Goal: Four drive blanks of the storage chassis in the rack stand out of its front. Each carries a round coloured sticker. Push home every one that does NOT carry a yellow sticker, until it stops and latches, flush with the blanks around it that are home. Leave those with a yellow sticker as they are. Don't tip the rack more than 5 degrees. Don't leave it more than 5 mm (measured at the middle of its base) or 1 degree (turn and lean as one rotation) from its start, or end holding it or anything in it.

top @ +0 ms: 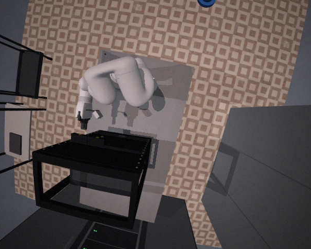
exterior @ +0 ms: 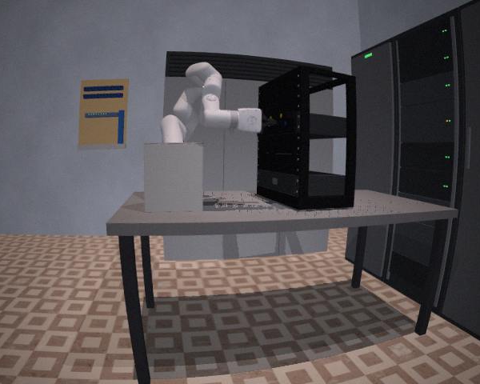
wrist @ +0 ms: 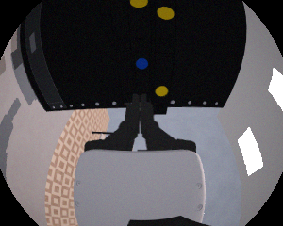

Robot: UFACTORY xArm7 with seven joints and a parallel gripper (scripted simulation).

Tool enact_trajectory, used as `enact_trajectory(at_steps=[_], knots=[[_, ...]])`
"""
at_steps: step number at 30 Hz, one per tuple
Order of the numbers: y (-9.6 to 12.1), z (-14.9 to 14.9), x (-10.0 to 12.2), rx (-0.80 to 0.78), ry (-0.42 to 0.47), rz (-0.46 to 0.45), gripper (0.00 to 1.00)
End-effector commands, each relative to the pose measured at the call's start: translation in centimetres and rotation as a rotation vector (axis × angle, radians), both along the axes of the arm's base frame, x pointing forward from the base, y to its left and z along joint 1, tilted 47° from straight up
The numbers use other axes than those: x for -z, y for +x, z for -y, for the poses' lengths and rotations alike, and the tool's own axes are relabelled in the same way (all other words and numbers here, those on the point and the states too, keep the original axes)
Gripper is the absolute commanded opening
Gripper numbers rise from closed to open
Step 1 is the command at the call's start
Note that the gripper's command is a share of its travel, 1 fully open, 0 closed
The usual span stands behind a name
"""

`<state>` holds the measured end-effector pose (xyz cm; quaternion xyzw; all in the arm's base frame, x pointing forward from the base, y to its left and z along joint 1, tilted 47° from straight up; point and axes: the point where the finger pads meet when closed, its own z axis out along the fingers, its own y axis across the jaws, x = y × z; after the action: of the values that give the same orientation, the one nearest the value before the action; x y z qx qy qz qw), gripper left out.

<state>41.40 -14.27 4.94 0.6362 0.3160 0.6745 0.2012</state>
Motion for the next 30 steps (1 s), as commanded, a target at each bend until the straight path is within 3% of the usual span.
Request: enact_trajectory(at_steps=[1, 9, 30], knots=[[-1.8, 0.5, -0.2, -0.002, -0.005, 0.004, 0.0], [-3.3, 0.7, -0.2, -0.002, -0.005, 0.004, 0.0], [-3.3, 0.7, -0.2, -0.002, -0.005, 0.004, 0.0]])
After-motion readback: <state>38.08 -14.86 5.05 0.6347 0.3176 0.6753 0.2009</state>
